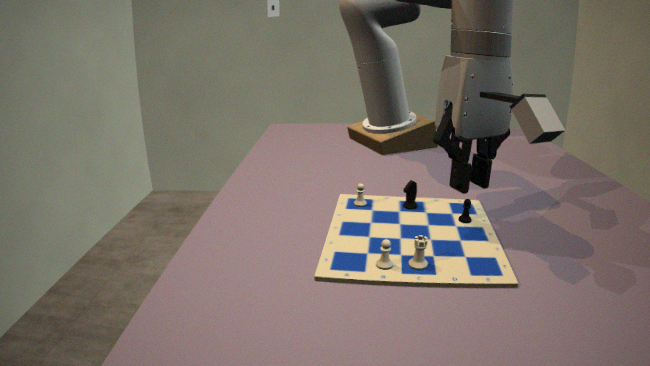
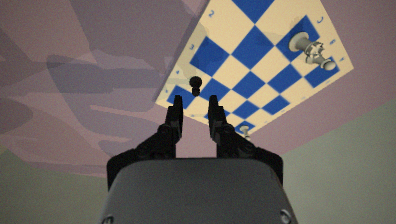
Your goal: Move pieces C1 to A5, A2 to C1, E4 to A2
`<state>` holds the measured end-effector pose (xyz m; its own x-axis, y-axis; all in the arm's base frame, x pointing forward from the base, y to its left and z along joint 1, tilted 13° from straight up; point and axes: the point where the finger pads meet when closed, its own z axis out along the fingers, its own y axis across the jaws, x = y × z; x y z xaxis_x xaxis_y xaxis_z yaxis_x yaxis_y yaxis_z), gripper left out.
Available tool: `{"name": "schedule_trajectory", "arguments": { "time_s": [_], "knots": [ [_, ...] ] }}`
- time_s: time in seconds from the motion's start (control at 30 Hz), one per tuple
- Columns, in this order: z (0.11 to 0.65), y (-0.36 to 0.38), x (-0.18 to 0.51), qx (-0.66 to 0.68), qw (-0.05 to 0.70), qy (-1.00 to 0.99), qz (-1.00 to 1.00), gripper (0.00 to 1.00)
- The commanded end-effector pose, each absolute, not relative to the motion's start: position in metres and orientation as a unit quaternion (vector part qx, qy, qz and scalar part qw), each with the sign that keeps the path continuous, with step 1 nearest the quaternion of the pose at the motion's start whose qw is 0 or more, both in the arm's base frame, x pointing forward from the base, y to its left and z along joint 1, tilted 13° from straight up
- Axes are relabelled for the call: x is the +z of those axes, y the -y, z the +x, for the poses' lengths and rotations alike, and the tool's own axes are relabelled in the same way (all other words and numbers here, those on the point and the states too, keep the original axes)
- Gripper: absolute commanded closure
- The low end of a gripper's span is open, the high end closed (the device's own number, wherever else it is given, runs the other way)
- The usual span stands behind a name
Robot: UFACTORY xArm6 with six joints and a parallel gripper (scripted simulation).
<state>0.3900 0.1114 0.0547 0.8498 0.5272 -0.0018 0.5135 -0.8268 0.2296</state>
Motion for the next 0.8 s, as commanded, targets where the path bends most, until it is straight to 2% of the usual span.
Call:
{"name": "schedule_trajectory", "arguments": {
  "time_s": [0.0,0.77],
  "knots": [
    [0.3919,-0.1114,0.0525,0.033,0.111,-0.272,0.955,0.66],
    [0.3929,-0.1099,0.0452,0.033,0.111,-0.272,0.955,0.66]
  ]
}}
